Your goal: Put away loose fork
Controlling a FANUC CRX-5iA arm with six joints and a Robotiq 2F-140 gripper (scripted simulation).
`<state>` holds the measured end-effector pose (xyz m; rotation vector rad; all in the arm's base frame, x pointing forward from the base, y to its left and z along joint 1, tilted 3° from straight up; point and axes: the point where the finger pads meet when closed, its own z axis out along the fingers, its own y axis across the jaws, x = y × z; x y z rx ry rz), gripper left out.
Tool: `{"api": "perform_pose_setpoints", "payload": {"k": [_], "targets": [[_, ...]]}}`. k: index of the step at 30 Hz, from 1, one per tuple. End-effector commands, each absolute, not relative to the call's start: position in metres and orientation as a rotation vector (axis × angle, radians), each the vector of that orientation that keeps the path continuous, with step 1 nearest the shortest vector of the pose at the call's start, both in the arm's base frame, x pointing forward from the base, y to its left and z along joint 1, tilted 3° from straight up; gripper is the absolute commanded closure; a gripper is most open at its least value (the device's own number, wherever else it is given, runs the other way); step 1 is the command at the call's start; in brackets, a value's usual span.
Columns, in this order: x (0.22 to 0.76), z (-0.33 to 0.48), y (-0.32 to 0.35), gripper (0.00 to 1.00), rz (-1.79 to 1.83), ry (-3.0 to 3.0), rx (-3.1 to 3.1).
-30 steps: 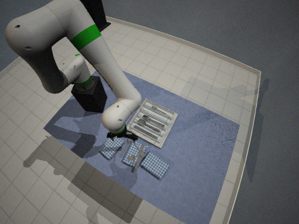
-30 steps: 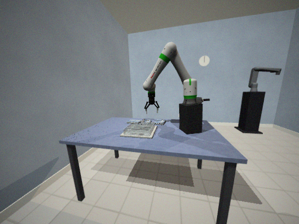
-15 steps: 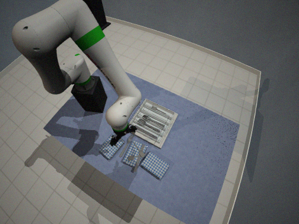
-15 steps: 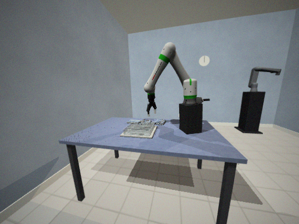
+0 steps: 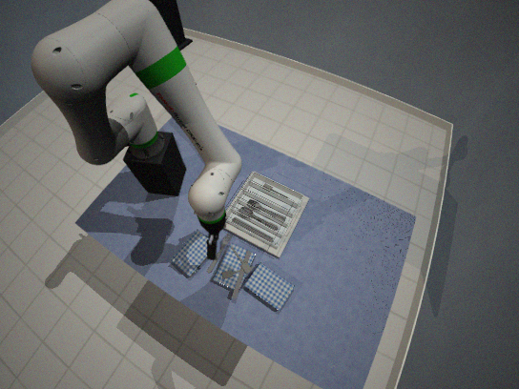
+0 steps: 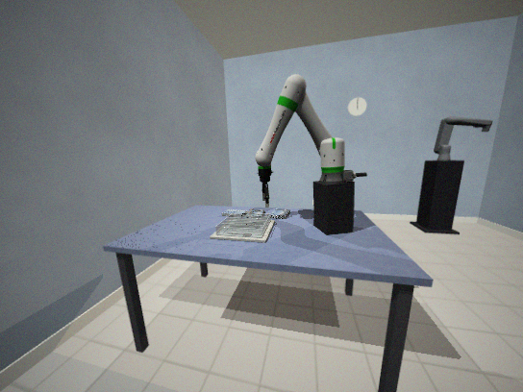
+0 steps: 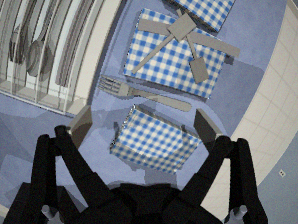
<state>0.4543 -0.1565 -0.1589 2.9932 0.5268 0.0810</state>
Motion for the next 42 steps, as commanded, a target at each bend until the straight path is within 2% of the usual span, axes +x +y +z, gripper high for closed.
{"api": "perform_pose_setpoints", "payload": {"k": [1, 12, 13, 24, 42], "targets": [[0.4545, -0.1626, -0.1550, 0.00, 0.085, 0.943, 2.907], [0.4544, -0.1641, -0.1541, 0.00, 0.069, 1.667, 2.544], [0.4544, -0.1641, -0.1541, 0.83, 0.068, 1.730, 2.503], [0.4544, -0.1641, -0.1541, 0.83, 0.083, 2.252, 2.155], [0.4544, -0.1641, -0.1541, 0.83, 0.083, 2.252, 2.155]]}}
